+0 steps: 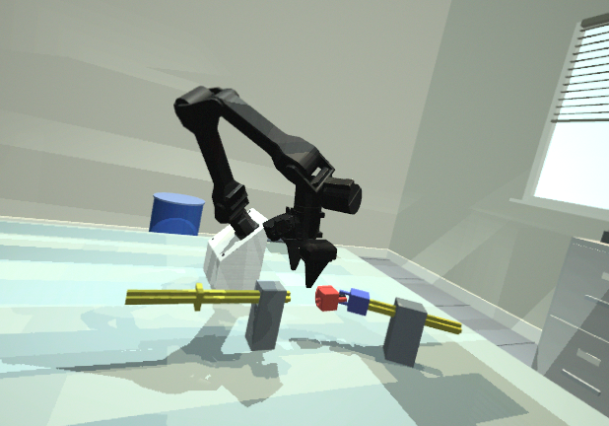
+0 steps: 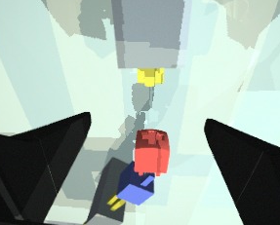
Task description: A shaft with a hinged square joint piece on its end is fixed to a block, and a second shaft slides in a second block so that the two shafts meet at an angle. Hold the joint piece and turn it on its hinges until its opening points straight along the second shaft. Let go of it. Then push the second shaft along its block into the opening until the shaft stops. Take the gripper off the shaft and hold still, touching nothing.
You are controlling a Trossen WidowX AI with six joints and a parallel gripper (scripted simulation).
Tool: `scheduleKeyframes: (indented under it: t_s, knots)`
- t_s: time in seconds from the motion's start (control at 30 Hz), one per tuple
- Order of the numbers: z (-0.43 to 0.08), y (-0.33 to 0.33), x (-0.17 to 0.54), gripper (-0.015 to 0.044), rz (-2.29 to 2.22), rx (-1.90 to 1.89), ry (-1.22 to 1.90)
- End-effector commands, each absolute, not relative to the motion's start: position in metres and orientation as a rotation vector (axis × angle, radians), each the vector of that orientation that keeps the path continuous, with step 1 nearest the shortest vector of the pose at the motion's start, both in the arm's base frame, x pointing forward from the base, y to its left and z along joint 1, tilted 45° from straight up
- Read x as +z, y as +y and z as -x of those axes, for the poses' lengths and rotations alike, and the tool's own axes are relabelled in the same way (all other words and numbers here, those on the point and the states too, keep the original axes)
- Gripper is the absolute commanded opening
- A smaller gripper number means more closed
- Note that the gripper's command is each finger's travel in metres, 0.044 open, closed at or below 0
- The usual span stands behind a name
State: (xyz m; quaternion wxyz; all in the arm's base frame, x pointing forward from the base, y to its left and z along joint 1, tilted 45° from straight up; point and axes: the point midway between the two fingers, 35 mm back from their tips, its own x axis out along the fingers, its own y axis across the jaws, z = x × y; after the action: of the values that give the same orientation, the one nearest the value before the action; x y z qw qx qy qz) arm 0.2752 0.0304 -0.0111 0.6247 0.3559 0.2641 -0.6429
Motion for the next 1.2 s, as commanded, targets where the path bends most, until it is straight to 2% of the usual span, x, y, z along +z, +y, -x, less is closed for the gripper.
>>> scheduleKeyframes:
  t_s: [0.0,0.33,0.9,1.17]
  knots:
    - [-0.271,0.01,-0.032,0.044,-0.79,-1.492,0.611]
    - [-0.268,-0.01,-0.051,0.044,-0.787,-1.493,0.607]
    - [-0.276,0.037,-0.097,0.044,-0.792,-1.491,0.61]
    - [-0.276,0.036,-0.103,0.044,-0.792,-1.491,0.609]
